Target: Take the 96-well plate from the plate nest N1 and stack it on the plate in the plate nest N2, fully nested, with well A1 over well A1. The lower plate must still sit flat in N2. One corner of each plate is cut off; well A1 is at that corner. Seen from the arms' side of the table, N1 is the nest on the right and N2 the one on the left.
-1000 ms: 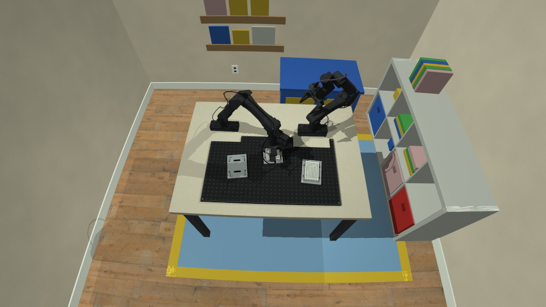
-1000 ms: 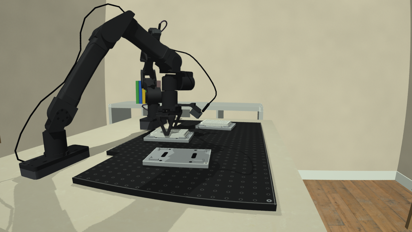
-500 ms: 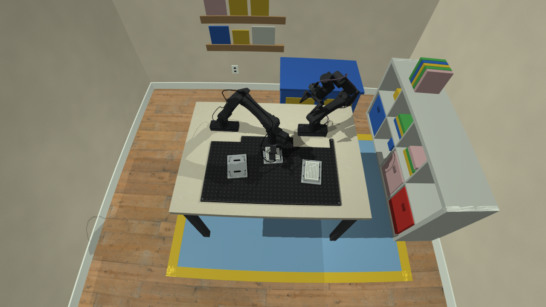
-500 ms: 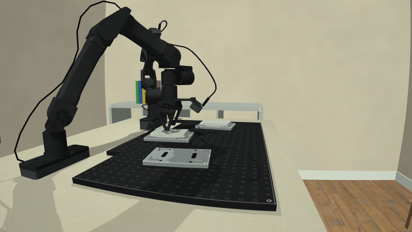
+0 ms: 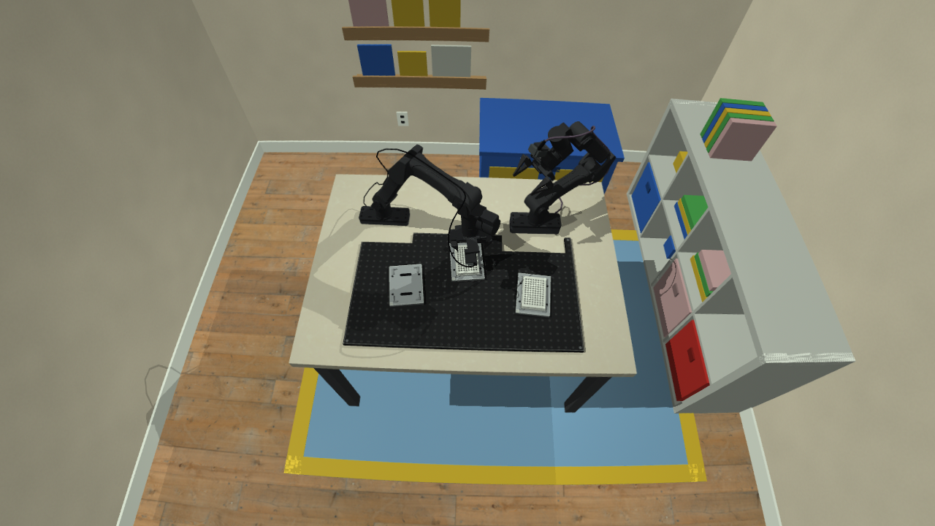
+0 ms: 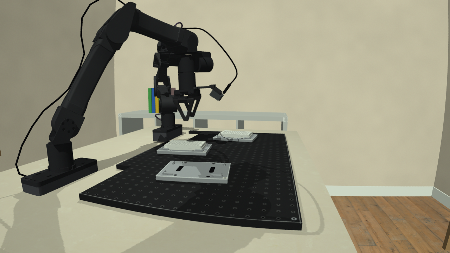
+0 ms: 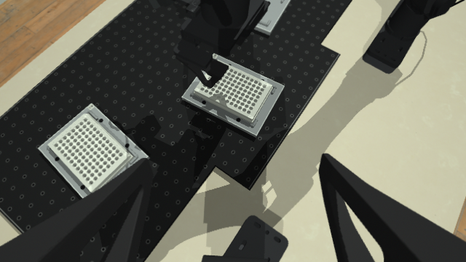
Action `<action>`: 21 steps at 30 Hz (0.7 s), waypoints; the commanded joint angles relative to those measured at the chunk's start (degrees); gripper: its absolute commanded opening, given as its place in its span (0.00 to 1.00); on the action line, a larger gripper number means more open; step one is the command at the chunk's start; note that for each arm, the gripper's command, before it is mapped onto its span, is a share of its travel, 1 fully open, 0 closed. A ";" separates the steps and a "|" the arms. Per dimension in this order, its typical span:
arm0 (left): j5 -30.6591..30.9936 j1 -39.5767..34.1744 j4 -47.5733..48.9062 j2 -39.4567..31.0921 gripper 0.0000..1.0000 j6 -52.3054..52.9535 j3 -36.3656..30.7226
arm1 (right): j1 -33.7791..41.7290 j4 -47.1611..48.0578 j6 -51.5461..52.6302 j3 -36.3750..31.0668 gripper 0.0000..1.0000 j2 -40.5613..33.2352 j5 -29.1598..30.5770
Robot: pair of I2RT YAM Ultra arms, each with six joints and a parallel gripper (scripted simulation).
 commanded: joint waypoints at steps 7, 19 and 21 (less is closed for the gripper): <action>-0.15 -0.18 0.12 0.00 1.00 -0.09 1.19 | -0.40 -7.21 -0.20 5.35 1.00 0.36 2.85; 0.11 -0.11 3.96 1.62 1.00 0.12 0.52 | -4.25 0.73 -5.70 -9.53 1.00 -18.05 21.85; 0.46 -0.18 6.20 2.84 1.00 0.33 -1.02 | -5.49 2.86 -7.52 -12.91 1.00 -23.14 24.53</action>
